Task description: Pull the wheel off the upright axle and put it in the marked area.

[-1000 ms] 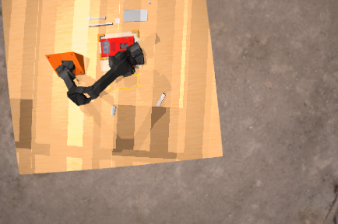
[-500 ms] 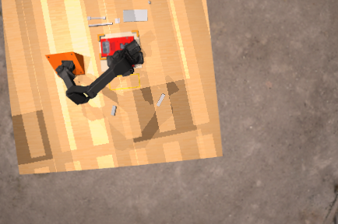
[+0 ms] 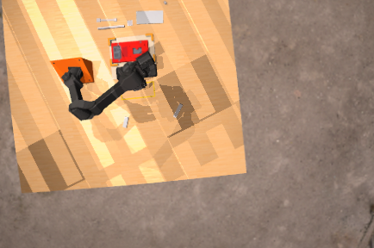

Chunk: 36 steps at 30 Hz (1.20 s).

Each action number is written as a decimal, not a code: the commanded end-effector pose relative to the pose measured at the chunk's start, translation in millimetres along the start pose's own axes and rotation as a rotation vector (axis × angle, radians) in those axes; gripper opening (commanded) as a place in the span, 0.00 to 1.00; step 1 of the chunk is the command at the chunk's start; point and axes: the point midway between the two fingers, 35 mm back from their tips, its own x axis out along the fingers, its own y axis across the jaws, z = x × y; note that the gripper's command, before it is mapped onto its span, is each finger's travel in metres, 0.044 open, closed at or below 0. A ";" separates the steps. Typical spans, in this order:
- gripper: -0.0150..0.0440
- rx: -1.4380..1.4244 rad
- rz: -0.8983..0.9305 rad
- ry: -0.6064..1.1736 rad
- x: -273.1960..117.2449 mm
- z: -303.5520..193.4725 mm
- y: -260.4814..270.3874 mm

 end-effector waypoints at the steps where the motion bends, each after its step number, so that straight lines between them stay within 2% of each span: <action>1: 0.25 -0.008 -0.009 -0.006 1.3 12.4 -7.0; 26: 0.25 -0.005 -0.012 -0.008 -3.5 76.2 -47.6; 36: 0.25 -0.004 -0.012 -0.009 10.6 77.9 -48.9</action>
